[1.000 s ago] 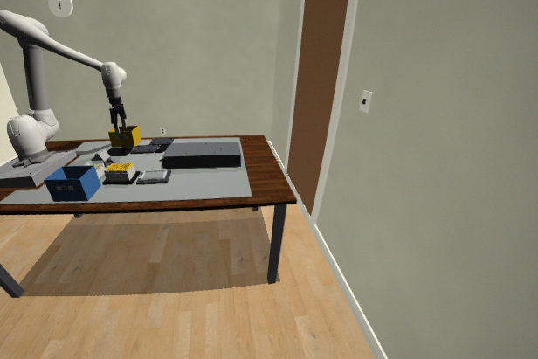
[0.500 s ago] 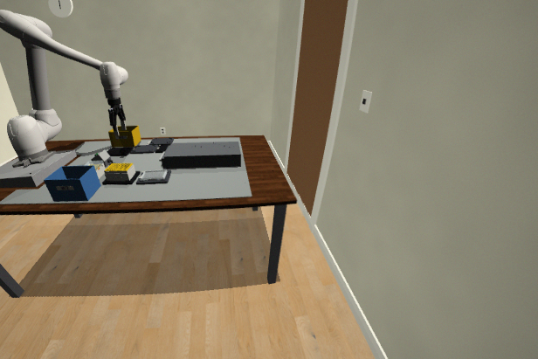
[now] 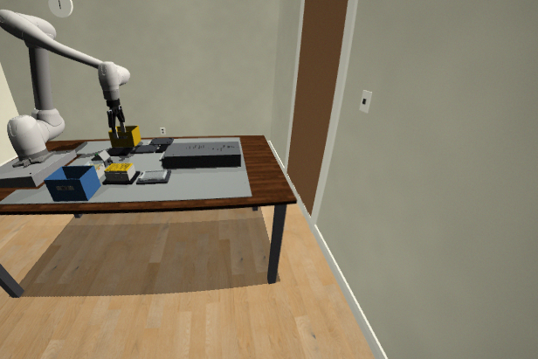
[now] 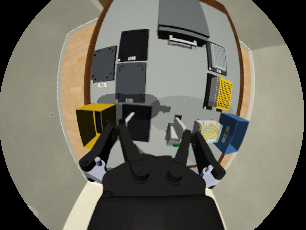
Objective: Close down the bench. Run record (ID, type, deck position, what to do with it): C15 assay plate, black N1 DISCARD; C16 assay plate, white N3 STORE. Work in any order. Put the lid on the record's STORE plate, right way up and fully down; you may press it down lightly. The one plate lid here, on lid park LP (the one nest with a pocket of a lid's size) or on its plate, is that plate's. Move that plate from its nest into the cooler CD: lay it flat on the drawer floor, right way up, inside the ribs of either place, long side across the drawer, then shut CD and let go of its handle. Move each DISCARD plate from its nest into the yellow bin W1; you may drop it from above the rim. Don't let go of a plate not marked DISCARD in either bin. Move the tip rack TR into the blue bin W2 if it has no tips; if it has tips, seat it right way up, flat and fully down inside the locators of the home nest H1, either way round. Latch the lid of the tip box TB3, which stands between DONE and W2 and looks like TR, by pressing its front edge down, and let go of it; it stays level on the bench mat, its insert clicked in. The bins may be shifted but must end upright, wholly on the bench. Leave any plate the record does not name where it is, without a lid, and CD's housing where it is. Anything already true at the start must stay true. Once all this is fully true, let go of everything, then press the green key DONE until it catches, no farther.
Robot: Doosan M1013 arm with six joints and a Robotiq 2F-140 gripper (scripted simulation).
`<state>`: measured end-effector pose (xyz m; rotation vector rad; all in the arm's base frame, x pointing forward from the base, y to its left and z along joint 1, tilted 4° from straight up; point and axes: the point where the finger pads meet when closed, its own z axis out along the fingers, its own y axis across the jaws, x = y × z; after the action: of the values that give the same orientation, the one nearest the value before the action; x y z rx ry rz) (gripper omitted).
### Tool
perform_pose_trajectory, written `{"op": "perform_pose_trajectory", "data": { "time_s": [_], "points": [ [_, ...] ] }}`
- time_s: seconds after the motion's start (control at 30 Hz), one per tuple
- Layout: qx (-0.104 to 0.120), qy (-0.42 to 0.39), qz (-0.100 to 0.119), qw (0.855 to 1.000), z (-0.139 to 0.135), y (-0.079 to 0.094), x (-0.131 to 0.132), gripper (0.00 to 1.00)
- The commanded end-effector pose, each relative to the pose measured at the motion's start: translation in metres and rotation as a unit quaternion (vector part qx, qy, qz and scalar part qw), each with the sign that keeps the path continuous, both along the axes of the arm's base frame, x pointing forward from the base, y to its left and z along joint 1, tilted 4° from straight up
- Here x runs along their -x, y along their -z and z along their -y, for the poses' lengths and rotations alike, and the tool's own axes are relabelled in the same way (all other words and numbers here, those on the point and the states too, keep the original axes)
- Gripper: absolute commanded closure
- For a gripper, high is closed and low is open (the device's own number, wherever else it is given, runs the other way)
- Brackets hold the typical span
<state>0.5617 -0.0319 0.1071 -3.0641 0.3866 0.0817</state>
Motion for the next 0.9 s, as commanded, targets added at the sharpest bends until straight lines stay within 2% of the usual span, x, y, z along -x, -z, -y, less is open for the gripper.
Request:
{"op": "perform_pose_trajectory", "data": {
  "time_s": [0.0,0.87],
  "points": [
    [0.0,0.0,0.0,1.0,0.009,0.0,-0.001,0.34],
    [0.0,0.0,0.0,1.0,0.097,0.002,-0.012,0.34]
  ]
}}
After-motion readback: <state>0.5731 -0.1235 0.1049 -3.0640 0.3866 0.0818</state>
